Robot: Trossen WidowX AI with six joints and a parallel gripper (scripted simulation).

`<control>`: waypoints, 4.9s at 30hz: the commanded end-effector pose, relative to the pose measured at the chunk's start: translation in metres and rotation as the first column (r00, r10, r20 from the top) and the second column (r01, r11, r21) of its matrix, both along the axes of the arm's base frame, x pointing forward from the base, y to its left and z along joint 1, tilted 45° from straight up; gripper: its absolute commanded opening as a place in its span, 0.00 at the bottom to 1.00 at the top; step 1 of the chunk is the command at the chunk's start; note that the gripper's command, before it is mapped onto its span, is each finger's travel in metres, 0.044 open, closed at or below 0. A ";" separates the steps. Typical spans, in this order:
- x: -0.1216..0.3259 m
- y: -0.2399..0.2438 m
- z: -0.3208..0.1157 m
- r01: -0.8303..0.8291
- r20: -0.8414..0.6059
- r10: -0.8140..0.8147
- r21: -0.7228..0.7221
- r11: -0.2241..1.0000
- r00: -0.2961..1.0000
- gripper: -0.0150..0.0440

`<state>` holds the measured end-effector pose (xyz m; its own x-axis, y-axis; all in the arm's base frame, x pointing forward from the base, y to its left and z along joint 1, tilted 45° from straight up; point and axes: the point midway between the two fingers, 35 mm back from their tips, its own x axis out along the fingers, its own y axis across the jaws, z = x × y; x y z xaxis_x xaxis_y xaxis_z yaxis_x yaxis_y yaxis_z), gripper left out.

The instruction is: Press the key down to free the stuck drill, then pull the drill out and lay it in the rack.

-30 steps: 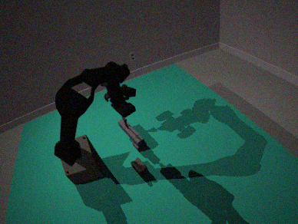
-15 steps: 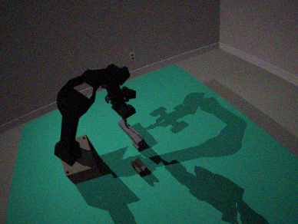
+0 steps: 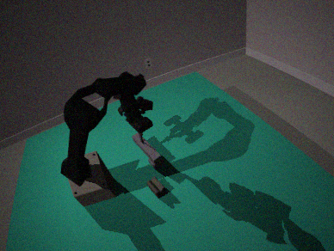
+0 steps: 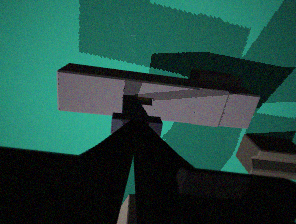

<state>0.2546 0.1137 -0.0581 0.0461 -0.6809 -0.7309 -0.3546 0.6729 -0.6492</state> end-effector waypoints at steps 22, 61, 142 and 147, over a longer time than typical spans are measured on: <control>-0.005 -0.013 -0.009 0.004 -0.013 -0.005 -0.014 1.000 1.000 0.25; -0.004 -0.026 -0.020 0.004 -0.013 -0.005 -0.015 1.000 1.000 0.25; 0.055 -0.156 0.050 -0.755 -0.731 0.682 0.449 0.478 -0.003 1.00; 0.055 -0.157 0.047 -0.755 -0.731 0.682 0.449 0.478 -0.003 1.00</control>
